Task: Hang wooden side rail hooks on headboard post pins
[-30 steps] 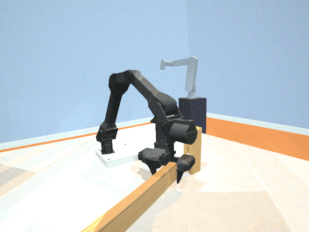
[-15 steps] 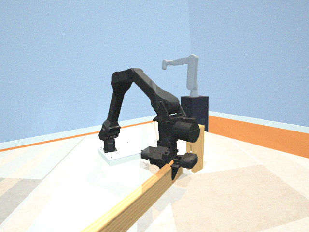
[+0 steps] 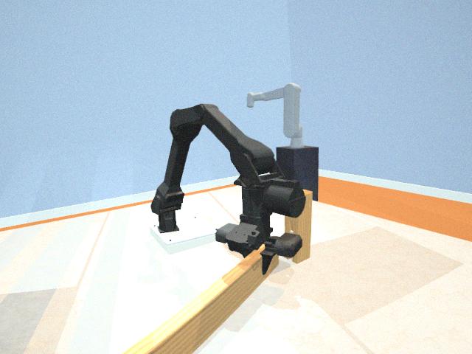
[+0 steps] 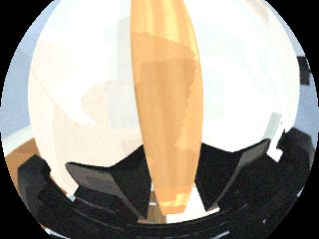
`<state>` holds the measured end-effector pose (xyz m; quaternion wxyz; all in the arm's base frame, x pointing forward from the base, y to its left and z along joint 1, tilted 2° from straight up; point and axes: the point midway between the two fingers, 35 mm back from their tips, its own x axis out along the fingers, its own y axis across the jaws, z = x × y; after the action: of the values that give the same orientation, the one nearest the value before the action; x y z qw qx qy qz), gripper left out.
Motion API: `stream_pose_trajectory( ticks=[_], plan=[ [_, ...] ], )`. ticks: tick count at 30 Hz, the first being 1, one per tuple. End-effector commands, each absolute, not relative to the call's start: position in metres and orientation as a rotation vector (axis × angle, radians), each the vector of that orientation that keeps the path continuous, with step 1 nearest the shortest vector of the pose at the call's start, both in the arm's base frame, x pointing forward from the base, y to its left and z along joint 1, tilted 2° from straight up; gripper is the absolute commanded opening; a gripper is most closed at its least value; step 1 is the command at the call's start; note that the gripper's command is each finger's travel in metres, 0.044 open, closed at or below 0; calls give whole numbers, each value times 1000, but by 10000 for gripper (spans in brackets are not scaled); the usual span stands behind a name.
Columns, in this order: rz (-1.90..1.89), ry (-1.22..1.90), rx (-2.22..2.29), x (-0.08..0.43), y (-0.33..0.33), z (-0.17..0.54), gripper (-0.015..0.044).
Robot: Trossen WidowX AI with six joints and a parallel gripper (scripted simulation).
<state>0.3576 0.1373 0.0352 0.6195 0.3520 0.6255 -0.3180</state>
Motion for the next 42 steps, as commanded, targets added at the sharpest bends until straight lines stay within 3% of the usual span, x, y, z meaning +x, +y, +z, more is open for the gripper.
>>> stream_pose_trajectory(
  ticks=[1,42],
  plan=[
    [-763,1425,837,358,136,35,0],
    [-1038,1306,1109,348,129,34,0]
  ],
)
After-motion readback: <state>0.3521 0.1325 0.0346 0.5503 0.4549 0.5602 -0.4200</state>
